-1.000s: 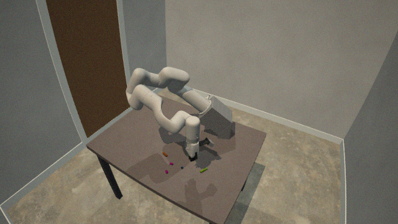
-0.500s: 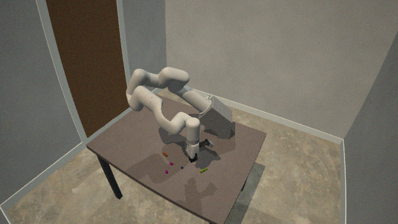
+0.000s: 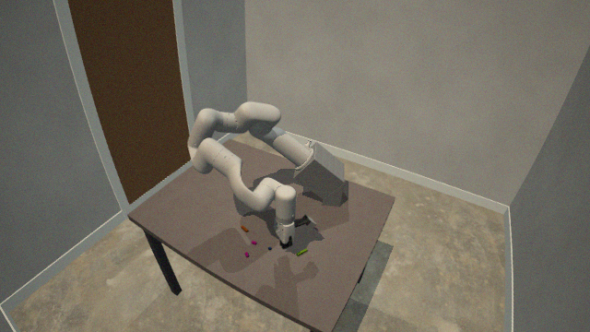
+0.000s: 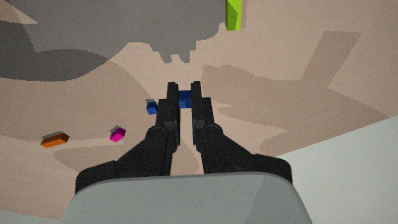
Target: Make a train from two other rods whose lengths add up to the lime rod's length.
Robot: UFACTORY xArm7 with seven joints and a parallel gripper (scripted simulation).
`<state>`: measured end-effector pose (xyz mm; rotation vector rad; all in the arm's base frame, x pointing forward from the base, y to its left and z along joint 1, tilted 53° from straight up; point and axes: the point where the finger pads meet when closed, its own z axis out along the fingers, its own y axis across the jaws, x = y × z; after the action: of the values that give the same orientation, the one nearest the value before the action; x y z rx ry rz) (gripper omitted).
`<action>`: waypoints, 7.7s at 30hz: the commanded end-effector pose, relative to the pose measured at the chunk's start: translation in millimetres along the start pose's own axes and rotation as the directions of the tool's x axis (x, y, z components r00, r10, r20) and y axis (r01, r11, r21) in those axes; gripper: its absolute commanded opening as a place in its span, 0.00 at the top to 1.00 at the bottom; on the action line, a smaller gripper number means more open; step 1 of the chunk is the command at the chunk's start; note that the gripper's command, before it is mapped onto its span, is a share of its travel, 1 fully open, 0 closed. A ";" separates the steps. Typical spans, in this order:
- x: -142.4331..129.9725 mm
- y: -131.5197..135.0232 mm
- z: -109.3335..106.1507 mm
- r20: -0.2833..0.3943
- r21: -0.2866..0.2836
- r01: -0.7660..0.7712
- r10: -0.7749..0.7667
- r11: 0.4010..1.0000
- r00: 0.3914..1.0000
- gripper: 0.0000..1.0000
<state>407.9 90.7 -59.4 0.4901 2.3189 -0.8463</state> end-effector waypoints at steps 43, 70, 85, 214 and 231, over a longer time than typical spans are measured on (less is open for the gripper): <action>-0.1 3.0 26.6 0.001 -0.006 0.000 0.000 1.000 1.000 0.96; 0.3 3.3 26.6 0.001 -0.006 0.000 0.000 1.000 1.000 0.96; 0.3 3.3 26.6 0.001 -0.006 0.000 0.000 1.000 1.000 0.96; 0.4 2.8 -51.8 0.001 -0.006 0.000 0.000 1.000 1.000 0.00; -1.3 1.6 -51.5 0.001 -0.006 0.016 -0.016 1.000 1.000 0.00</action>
<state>387.5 125.1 -29.6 0.4833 2.3214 -0.8471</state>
